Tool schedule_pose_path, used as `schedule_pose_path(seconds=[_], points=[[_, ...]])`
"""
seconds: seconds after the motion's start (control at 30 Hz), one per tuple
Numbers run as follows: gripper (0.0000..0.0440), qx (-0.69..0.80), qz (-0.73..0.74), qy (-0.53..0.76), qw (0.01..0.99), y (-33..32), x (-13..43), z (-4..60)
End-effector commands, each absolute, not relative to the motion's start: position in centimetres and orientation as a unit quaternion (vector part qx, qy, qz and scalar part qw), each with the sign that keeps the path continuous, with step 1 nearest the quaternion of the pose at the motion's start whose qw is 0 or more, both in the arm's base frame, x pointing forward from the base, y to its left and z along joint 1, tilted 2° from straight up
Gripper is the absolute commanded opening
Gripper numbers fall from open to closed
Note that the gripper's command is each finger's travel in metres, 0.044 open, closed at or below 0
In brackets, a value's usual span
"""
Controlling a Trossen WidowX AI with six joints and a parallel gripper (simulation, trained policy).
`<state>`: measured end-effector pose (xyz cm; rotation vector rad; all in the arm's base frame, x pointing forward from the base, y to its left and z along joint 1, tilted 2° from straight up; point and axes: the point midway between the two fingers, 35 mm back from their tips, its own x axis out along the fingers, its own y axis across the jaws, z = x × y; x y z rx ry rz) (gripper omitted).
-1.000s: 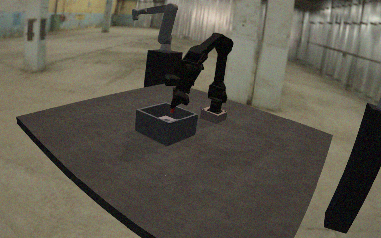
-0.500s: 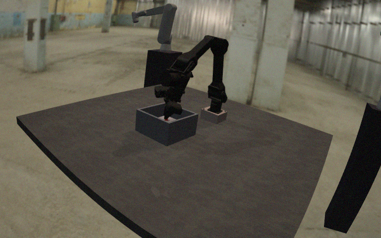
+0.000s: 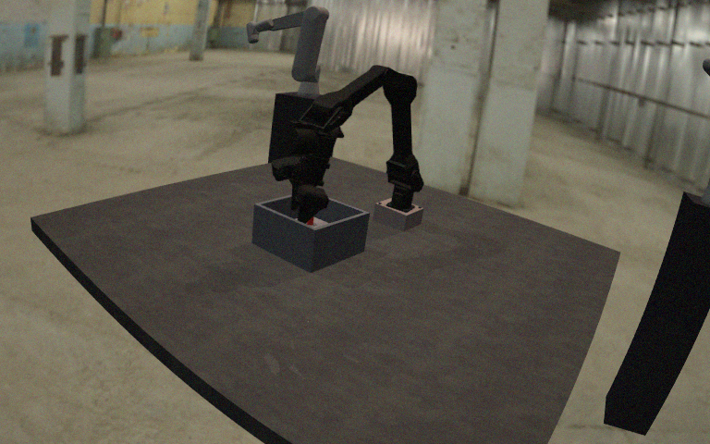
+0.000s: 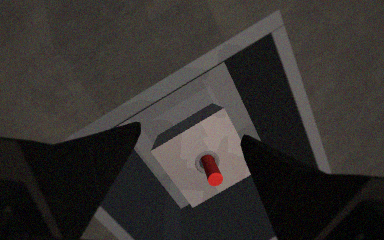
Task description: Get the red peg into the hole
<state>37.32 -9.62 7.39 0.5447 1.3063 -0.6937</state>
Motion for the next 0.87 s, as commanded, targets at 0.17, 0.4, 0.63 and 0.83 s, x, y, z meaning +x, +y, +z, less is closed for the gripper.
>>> schedule_pose_path(seconds=[0.17,0.4,0.63,0.83], points=[[0.0440,0.266,-0.259,0.575,0.729,-8.4,41.3,9.6],[0.0440,0.273,-0.237,0.564,0.742,-7.7,43.1,10.8],[0.0440,0.273,-0.236,0.564,0.743,-7.7,43.2,10.9],[0.0440,0.273,-0.236,0.564,0.743,-7.7,43.2,10.9]])
